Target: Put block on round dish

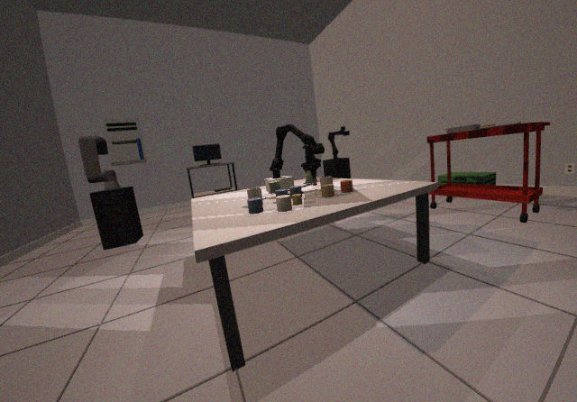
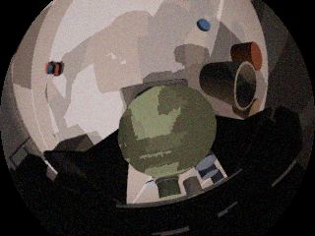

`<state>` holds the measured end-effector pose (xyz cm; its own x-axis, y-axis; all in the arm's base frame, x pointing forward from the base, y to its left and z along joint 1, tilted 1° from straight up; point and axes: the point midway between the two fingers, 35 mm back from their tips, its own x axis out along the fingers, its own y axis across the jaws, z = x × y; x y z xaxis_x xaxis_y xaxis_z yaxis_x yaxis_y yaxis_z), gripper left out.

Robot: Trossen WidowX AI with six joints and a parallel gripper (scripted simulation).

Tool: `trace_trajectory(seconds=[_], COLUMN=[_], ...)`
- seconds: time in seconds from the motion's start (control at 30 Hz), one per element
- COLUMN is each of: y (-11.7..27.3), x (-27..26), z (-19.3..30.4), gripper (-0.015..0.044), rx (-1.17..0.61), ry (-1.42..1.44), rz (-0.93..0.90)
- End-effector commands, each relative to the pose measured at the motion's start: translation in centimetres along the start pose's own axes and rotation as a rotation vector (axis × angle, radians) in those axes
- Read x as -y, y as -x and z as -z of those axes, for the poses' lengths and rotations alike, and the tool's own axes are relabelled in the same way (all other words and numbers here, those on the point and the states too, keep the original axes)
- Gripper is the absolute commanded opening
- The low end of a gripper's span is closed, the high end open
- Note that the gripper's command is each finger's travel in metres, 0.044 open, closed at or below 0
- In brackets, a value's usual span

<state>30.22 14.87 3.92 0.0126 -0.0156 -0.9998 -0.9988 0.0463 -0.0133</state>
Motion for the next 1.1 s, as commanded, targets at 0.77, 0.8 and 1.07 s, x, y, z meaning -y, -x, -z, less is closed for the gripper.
trace_trajectory(seconds=[0.77,0.8,1.07], y=[4.3,4.4,5.5], x=[0.2,0.2,0.1], z=[-0.4,-0.4,-0.3], gripper=[0.0000,0.0000,0.0000], rx=[0.027,0.027,0.027], ry=[0.008,0.008,0.008], rz=[0.025,0.025,0.024])
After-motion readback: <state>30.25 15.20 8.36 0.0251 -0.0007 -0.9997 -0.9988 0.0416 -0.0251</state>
